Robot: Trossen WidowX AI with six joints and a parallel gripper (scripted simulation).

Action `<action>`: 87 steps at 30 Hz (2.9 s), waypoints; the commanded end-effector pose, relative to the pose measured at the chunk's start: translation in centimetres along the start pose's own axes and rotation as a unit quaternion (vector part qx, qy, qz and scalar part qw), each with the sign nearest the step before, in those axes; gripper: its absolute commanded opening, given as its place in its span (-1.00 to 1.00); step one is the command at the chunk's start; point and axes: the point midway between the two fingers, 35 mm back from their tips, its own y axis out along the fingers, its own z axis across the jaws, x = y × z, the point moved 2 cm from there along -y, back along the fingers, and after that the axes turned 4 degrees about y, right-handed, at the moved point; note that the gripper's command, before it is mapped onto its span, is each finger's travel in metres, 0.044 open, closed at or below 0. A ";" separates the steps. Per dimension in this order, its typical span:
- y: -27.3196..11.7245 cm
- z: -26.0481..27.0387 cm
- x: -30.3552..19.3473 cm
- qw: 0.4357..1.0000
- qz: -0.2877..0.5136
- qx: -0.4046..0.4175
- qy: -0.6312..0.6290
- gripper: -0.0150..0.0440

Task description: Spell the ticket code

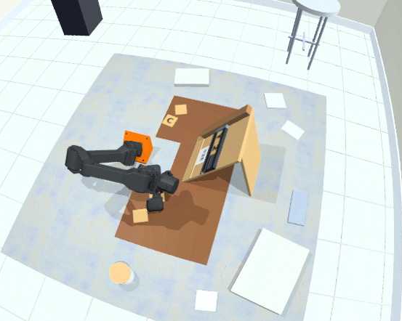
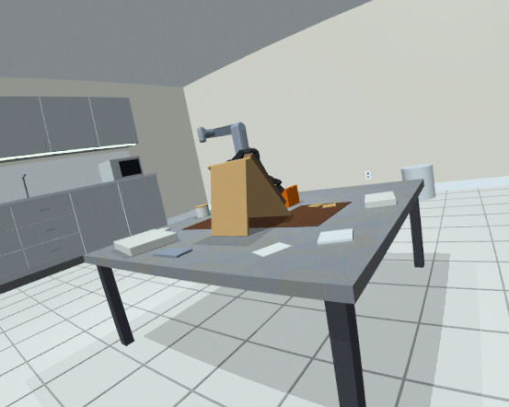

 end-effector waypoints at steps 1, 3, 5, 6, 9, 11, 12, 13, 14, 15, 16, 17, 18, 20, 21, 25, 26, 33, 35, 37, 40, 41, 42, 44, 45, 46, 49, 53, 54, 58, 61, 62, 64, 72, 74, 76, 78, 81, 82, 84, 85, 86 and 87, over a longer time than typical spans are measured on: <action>-0.3 0.0 0.0 1.000 0.001 -0.002 0.003 -0.49; -0.4 0.0 0.0 1.000 0.001 -0.002 0.003 -0.49; -0.5 0.0 0.0 1.000 0.001 -0.002 0.003 -0.49; -0.6 0.0 0.0 1.000 0.001 -0.002 0.003 -0.49; -0.7 0.0 0.0 1.000 0.001 -0.002 0.003 -0.49; -0.6 0.0 0.4 1.000 -0.009 -0.002 0.006 -0.49; -0.7 0.0 0.8 1.000 -0.021 -0.004 0.013 -0.49; -0.8 -0.2 1.3 0.999 -0.035 -0.007 0.022 -0.49; -1.0 -0.3 1.9 0.998 -0.050 -0.010 0.031 -0.49; -1.2 -0.4 2.4 0.997 -0.064 -0.013 0.039 -0.49; -1.4 -0.5 2.9 0.996 -0.079 -0.015 0.047 -0.49; -1.6 -0.6 3.4 0.994 -0.093 -0.018 0.055 -0.49; -1.8 -0.7 3.9 0.992 -0.108 -0.021 0.062 -0.49; -2.3 -1.0 5.0 0.987 -0.137 -0.026 0.075 -0.49; -2.6 -1.1 5.5 0.984 -0.153 -0.029 0.082 -0.49; -4.0 -1.6 7.6 0.970 -0.215 -0.039 0.105 -0.49; -4.4 -1.8 8.1 0.966 -0.230 -0.041 0.111 -0.49; -7.5 -2.7 11.1 0.929 -0.334 -0.053 0.148 -0.49; -8.5 -2.9 11.8 0.917 -0.362 -0.056 0.158 -0.49; -9.6 -3.2 12.4 0.904 -0.390 -0.058 0.168 -0.49; -11.1 -3.6 13.3 0.882 -0.430 -0.063 0.181 -0.49; -11.6 -3.7 13.4 0.876 -0.440 -0.064 0.185 -0.49; -11.8 -3.8 13.6 0.873 -0.447 -0.064 0.187 -0.49; -11.9 -3.8 13.6 0.871 -0.449 -0.064 0.187 -0.49; -11.9 -3.8 13.6 0.871 -0.449 -0.064 0.187 -0.49; -11.9 -3.8 13.6 0.871 -0.449 -0.064 0.187 -0.49; -11.9 -3.8 13.6 0.871 -0.449 -0.064 0.187 -0.49; -11.9 -3.8 13.6 0.871 -0.449 -0.064 0.187 -0.49; -12.0 -3.8 13.6 0.871 -0.449 -0.064 0.187 -0.49; -11.9 -3.7 13.6 0.871 -0.449 -0.064 0.187 -0.49; -11.9 -3.7 13.6 0.871 -0.449 -0.064 0.187 -0.49; -11.8 -3.6 13.6 0.872 -0.449 -0.064 0.187 -0.49; -11.8 -3.5 13.6 0.872 -0.449 -0.064 0.187 -0.49; -11.7 -3.1 13.8 0.872 -0.449 -0.064 0.187 -0.49; -11.7 -3.0 13.8 0.872 -0.449 -0.064 0.187 -0.49; -11.7 -2.9 13.8 0.872 -0.449 -0.064 0.187 -0.49; -11.7 -2.8 13.8 0.872 -0.449 -0.064 0.187 -0.49; -11.7 -2.6 13.9 0.872 -0.449 -0.064 0.187 -0.49; -11.7 -2.6 13.9 0.872 -0.449 -0.064 0.187 -0.49; -11.7 -2.5 14.0 0.872 -0.449 -0.064 0.187 -0.49; -11.7 -2.5 14.0 0.872 -0.449 -0.064 0.187 -0.49; -11.7 -2.4 14.0 0.872 -0.448 -0.064 0.187 -0.49; -11.7 -2.4 14.0 0.872 -0.448 -0.064 0.187 -0.49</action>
